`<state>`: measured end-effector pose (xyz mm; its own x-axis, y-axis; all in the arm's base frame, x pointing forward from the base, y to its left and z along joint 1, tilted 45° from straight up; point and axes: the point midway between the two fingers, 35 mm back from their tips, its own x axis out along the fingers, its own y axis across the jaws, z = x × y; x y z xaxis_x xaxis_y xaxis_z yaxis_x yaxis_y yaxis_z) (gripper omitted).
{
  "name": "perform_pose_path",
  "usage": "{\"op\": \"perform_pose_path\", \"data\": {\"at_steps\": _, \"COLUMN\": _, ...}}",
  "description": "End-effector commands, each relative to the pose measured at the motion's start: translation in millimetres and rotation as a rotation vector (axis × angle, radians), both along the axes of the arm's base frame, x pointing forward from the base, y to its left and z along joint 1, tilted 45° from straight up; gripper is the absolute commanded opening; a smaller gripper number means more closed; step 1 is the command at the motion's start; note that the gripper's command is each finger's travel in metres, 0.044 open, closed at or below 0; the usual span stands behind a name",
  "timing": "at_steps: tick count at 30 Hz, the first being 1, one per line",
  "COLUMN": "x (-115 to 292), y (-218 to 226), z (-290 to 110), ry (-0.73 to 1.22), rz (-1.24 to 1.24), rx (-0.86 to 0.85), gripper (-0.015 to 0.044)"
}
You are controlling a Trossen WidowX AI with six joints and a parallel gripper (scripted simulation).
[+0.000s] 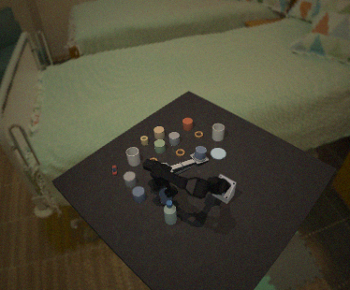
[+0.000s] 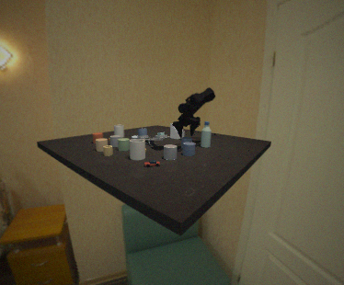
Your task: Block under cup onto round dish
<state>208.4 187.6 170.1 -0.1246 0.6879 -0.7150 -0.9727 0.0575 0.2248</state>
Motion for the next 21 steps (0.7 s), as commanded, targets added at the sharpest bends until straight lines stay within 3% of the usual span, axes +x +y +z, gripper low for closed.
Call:
{"op": "perform_pose_path", "data": {"at_steps": 1, "x": -1, "y": -4, "z": 8, "ry": -0.008, "rz": 0.009, "rx": 0.008, "gripper": 0.044}}
{"op": "perform_pose_path", "data": {"at_steps": 2, "x": -1, "y": -4, "z": 8, "ry": -0.008, "rz": 0.009, "rx": 0.008, "gripper": 0.044}}
{"op": "perform_pose_path", "data": {"at_steps": 9, "x": 20, "y": -17, "z": 3, "ry": 0.006, "rz": -0.083, "rx": -0.03, "gripper": 0.026}}
{"op": "perform_pose_path", "data": {"at_steps": 14, "x": 37, "y": -25, "z": 0, "ry": -0.012, "rz": -0.062, "rx": -0.035, "gripper": 0.026}}
{"op": "perform_pose_path", "data": {"at_steps": 21, "x": 108, "y": -71, "z": -20, "ry": -0.102, "rz": 0.084, "rx": -0.009, "gripper": 0.026}}
